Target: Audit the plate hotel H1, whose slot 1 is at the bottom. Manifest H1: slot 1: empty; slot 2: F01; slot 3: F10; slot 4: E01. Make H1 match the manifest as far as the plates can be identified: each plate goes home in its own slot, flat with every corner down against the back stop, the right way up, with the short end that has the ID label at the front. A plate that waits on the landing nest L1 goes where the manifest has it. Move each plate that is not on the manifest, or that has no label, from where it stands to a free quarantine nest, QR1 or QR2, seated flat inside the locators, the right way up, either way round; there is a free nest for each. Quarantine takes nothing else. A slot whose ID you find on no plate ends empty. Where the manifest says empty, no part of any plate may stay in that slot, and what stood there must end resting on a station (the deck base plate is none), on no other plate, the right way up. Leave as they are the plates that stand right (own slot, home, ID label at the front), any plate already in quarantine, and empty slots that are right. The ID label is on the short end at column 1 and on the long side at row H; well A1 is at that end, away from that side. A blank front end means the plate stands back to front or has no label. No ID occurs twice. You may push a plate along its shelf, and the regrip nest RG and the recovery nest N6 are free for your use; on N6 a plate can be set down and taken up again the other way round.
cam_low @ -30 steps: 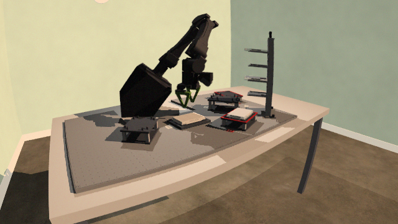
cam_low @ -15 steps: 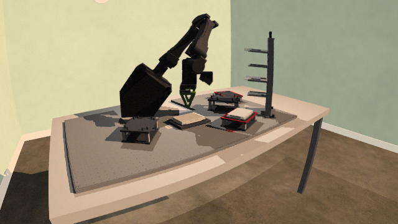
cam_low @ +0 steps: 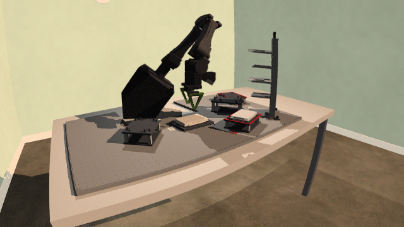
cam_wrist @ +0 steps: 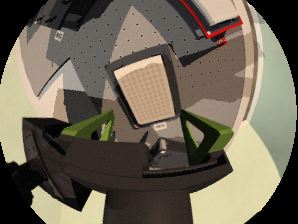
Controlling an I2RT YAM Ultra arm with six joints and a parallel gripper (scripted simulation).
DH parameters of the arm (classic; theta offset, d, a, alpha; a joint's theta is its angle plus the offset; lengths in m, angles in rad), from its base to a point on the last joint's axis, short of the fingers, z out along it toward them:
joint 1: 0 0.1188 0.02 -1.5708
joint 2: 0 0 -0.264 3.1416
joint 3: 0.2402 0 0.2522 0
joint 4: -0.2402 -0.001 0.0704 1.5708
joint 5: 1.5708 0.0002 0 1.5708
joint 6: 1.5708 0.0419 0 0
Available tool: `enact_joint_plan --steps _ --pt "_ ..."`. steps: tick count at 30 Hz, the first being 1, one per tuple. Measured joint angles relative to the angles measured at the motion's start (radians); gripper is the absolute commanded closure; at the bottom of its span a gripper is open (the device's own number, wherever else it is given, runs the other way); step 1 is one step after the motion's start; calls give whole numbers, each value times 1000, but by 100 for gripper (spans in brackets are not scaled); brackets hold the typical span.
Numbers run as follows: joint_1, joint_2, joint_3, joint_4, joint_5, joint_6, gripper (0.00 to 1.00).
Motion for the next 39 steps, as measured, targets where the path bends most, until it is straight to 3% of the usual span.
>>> enact_joint_plan --steps 14,39 --pt "1 0 0 6 2 -281 0" --pt "72 83 -35 156 18 -239 0"
